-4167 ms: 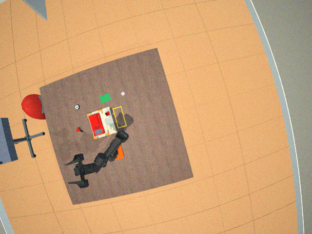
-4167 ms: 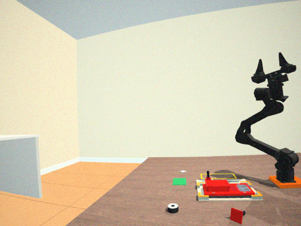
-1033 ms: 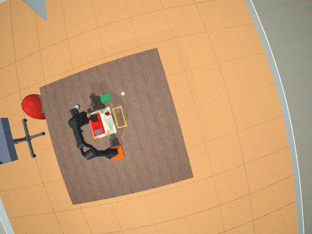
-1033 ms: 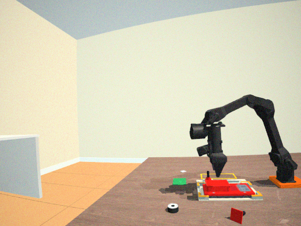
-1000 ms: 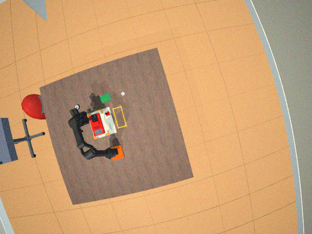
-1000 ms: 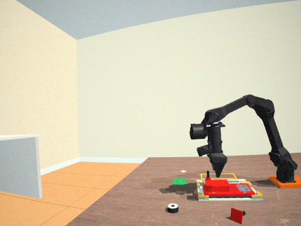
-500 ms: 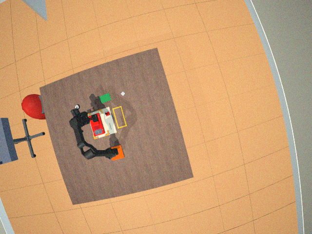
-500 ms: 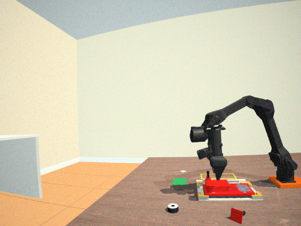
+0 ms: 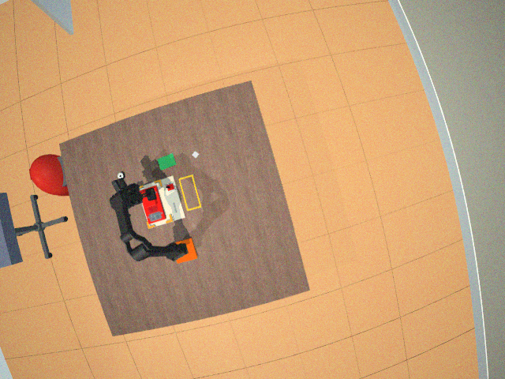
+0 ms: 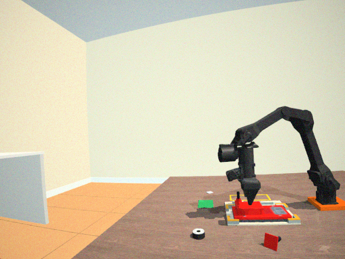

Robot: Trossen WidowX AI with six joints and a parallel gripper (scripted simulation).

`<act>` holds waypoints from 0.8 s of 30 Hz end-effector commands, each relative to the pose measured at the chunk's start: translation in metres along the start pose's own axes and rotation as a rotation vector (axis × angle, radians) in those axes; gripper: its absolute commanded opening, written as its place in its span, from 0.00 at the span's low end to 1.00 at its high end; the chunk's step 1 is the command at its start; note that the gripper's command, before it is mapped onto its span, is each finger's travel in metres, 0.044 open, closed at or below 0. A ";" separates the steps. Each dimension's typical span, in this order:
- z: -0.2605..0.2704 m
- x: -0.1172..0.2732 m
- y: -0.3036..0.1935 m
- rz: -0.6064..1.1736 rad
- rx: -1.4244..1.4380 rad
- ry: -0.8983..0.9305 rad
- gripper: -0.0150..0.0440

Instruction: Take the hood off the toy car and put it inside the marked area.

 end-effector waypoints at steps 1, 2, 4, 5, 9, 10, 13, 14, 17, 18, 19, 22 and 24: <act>0.000 -0.004 -0.001 0.005 0.003 0.001 1.00; 0.000 -0.005 -0.001 0.005 0.003 0.001 1.00; 0.000 -0.007 -0.001 0.005 0.003 0.001 1.00; 0.000 -0.008 -0.001 0.005 0.003 0.001 1.00; 0.000 -0.011 -0.002 0.005 0.003 0.001 1.00; -0.001 -0.012 -0.002 0.005 0.003 0.001 1.00; -0.001 -0.014 -0.002 0.005 0.003 0.001 1.00; -0.001 -0.014 -0.002 0.005 0.003 0.001 1.00; -0.001 -0.014 -0.002 0.005 0.003 0.001 1.00; -0.001 -0.015 -0.002 0.005 0.003 0.001 1.00; -0.001 -0.015 -0.002 0.005 0.003 0.001 1.00; -0.001 -0.017 -0.002 0.005 0.003 0.001 1.00; -0.001 -0.018 -0.002 0.005 0.003 0.001 1.00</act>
Point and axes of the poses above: the point midway between the two fingers, 35 mm back from their tips, its own x axis back along the fingers, its own z axis across the jaws, y = z × x, the point moved 4 cm from there along x, back along the fingers, and after that the axes turned 12 degrees about -x, right-handed, at the moved point
